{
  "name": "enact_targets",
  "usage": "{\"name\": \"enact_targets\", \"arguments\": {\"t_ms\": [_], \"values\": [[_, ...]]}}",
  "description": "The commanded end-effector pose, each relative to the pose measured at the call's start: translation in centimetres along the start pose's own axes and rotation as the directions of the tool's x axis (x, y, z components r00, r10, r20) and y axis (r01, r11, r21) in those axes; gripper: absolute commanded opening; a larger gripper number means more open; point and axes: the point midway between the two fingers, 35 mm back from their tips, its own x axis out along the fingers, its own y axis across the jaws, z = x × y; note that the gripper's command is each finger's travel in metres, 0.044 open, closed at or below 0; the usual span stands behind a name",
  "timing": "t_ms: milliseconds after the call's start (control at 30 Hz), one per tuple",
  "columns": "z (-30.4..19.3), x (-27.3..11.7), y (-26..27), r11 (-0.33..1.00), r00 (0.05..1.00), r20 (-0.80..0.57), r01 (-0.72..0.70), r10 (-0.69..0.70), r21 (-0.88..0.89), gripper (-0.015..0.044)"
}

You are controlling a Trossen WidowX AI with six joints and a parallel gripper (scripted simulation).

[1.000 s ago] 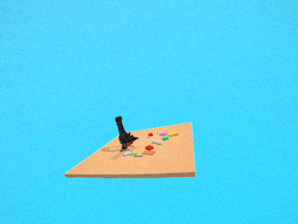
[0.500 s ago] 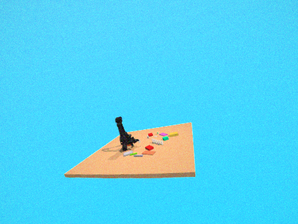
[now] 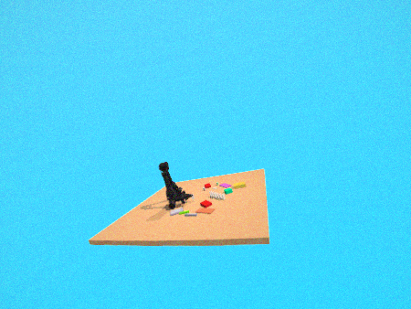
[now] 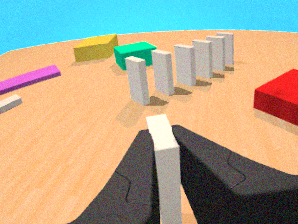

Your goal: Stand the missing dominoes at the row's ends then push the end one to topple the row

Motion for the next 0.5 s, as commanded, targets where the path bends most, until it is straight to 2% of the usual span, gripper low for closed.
{"name": "enact_targets", "arguments": {"t_ms": [0, 467], "values": [[-0.5, 0.1, 0.4, 0.999, 1.0, 0.004, -0.003, 0.003, 0.034, 0.0023], [-1.7, 0.1, -0.2, 1.0, 1.0, 0.006, 0.012, -0.012, 0.018, 0.0023]]}}
